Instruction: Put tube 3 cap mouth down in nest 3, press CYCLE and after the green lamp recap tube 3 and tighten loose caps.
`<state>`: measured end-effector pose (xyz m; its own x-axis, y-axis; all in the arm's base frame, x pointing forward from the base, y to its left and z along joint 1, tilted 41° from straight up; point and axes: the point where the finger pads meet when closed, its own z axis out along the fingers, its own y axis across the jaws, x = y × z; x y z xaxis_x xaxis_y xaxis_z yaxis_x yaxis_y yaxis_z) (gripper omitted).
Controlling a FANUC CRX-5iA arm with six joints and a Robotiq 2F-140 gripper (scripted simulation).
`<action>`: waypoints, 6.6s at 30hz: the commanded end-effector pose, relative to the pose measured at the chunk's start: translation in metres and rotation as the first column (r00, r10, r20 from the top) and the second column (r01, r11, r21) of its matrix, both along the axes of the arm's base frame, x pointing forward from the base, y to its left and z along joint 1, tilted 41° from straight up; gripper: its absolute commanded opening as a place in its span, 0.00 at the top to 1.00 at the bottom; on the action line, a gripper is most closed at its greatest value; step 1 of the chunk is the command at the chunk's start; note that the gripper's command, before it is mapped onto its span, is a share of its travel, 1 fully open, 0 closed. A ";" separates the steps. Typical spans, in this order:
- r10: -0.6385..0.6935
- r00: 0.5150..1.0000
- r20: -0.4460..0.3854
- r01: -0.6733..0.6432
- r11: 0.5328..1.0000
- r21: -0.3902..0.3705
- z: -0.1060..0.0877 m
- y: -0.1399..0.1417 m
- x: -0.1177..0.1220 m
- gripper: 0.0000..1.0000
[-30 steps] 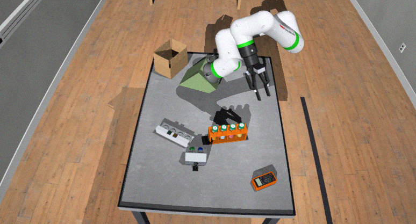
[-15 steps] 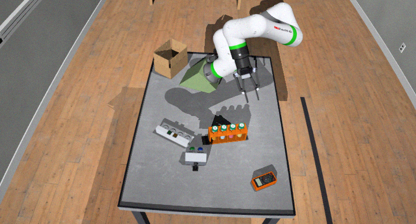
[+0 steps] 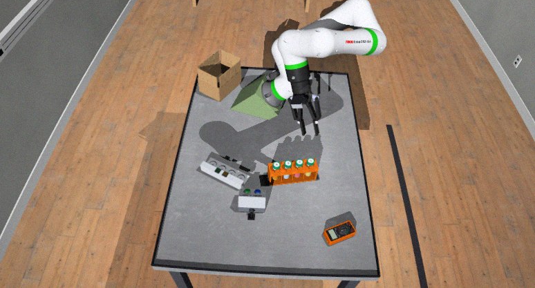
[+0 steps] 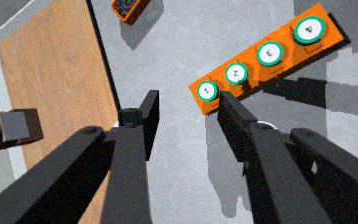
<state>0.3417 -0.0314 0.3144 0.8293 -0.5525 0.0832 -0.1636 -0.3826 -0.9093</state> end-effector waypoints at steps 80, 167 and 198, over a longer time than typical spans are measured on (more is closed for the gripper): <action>-0.300 0.042 -0.953 0.654 0.730 -0.201 -0.140 -0.015 0.082 0.59; -0.182 0.713 -0.677 0.132 0.983 -0.126 -0.154 0.037 0.092 0.70; -0.278 0.516 -0.810 0.331 0.937 -0.111 -0.153 0.037 0.092 0.59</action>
<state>0.4339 0.0060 0.1605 0.5150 -0.7131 -0.4756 -0.8332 -0.2863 -0.4731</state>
